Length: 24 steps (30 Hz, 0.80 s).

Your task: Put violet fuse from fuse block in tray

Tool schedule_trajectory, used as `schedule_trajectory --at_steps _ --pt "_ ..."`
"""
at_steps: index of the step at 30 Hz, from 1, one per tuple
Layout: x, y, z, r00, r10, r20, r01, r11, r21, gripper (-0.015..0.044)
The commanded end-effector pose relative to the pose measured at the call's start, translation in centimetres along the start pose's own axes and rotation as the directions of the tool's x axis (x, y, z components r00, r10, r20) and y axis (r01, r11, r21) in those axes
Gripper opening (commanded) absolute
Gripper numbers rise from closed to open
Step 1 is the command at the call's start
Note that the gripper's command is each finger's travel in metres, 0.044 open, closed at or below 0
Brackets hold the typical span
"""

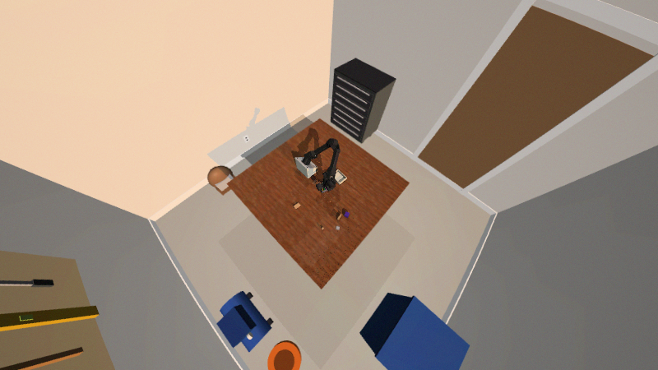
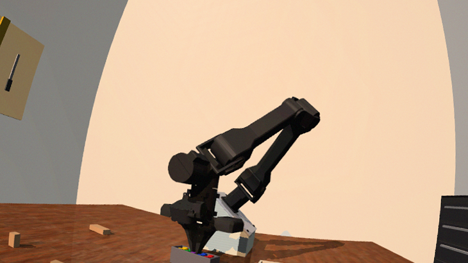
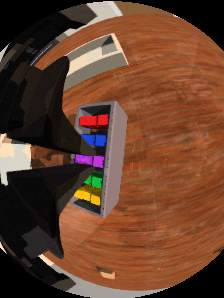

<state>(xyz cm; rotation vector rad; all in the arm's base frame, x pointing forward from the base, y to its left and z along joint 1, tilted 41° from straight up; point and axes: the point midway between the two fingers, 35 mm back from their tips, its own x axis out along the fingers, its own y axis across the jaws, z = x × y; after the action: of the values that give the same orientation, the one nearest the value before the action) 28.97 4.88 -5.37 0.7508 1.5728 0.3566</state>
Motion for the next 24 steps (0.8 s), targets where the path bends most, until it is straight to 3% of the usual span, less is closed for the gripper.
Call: schedule_trajectory --at_steps 1,24 --pt "-0.01 0.01 0.00 1.000 0.000 0.000 0.000 1.000 0.000 0.0000" --pt "-0.95 -0.02 0.06 1.000 0.000 0.000 0.000 1.000 0.001 0.0000"
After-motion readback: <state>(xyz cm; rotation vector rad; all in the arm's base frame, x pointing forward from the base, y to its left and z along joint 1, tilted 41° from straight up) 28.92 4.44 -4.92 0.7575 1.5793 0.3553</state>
